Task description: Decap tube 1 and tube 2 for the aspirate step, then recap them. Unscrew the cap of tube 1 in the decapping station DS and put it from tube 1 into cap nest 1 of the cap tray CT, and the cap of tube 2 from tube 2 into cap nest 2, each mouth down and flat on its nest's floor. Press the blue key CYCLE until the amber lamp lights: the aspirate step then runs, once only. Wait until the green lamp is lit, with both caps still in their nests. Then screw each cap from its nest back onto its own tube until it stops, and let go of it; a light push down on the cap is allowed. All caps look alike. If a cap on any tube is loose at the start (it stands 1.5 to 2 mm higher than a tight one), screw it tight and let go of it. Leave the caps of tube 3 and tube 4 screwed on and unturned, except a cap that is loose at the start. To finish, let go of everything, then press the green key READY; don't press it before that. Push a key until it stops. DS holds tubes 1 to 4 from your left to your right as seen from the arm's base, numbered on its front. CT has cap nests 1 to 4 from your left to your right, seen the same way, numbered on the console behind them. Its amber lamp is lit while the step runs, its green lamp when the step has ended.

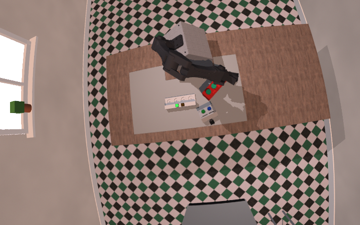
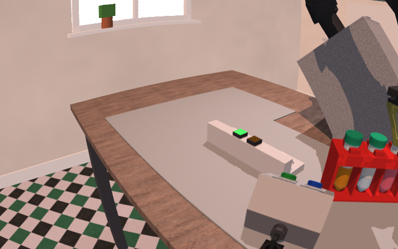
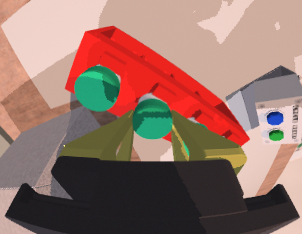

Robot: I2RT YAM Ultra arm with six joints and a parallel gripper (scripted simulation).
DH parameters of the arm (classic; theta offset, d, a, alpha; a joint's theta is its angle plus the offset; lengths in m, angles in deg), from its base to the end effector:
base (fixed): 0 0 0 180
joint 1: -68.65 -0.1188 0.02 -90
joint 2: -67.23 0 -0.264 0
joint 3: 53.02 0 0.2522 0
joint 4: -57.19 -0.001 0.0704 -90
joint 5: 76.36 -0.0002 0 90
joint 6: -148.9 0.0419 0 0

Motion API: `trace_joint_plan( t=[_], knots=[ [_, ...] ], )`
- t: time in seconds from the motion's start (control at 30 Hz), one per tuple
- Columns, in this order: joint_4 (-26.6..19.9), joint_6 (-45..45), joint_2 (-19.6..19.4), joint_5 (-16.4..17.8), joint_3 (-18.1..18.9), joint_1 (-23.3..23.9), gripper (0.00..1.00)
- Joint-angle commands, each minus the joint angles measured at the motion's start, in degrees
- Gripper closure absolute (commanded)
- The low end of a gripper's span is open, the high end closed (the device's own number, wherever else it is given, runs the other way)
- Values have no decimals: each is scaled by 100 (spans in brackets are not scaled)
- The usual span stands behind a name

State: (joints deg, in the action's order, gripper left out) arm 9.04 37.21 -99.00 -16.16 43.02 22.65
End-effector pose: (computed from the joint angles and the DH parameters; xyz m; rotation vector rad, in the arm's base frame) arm 0.2303 0.2100 -0.1495 1.6234 -2.1014 0.8300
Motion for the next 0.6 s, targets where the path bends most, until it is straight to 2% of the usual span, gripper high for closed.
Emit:
trace_joint_plan(
  t=[0.0,0.43,0.5,0.57],
  knots=[
    [6,350,49,1,9,-31,100],
    [20,2826,42,-3,6,-24,100],
    [20,2826,42,-3,6,-24,100],
    [21,3208,41,-3,6,-24,100]
  ],
)
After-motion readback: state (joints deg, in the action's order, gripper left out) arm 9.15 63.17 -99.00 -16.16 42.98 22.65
